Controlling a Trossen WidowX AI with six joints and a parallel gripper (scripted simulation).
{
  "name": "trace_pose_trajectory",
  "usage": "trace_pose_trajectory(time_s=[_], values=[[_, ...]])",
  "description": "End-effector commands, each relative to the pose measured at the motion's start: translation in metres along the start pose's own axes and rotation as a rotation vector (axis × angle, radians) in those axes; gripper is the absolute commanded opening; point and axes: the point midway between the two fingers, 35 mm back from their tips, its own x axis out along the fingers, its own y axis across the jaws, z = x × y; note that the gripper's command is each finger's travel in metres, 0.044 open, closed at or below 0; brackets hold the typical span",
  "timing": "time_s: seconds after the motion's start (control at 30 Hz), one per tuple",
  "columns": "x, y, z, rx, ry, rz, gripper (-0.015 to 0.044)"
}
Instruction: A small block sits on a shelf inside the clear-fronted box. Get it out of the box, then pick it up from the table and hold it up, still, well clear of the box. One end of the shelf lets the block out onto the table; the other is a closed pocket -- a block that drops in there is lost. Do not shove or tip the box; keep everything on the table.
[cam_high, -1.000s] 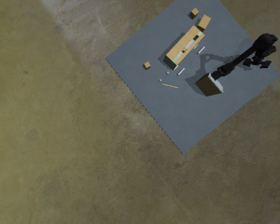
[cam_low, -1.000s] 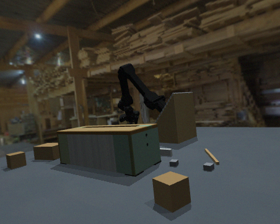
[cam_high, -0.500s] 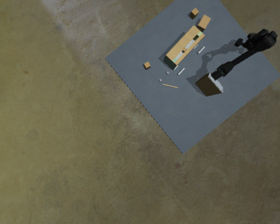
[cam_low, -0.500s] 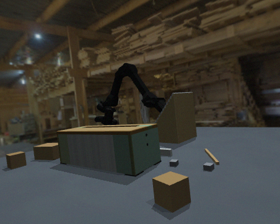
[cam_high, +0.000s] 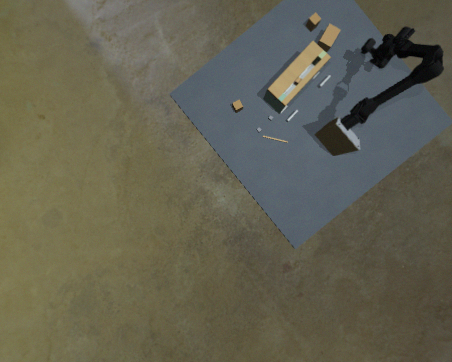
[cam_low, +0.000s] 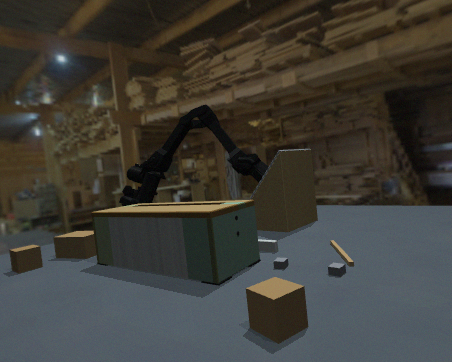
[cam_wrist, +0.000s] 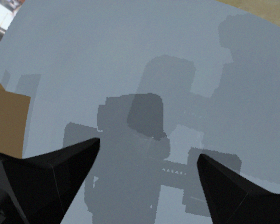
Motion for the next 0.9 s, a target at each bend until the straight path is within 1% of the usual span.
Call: trace_pose_trajectory(time_s=[0.0, 0.13, 0.27, 0.4, 0.57, 0.7, 0.87], values=[[0.0, 0.058, -0.009, 0.061, 0.063, 0.12, 0.04], [-0.006, 0.109, -0.023, 0.107, 0.138, 0.212, 0.04], [-0.025, 0.171, -0.043, 0.131, 0.233, 0.316, 0.04], [-0.053, 0.227, -0.068, 0.141, 0.336, 0.404, 0.04], [-0.098, 0.287, -0.102, 0.136, 0.467, 0.486, 0.04], [-0.118, 0.307, -0.136, 0.156, 0.576, 0.443, 0.04], [-0.131, 0.313, -0.186, 0.204, 0.703, 0.274, 0.04]])
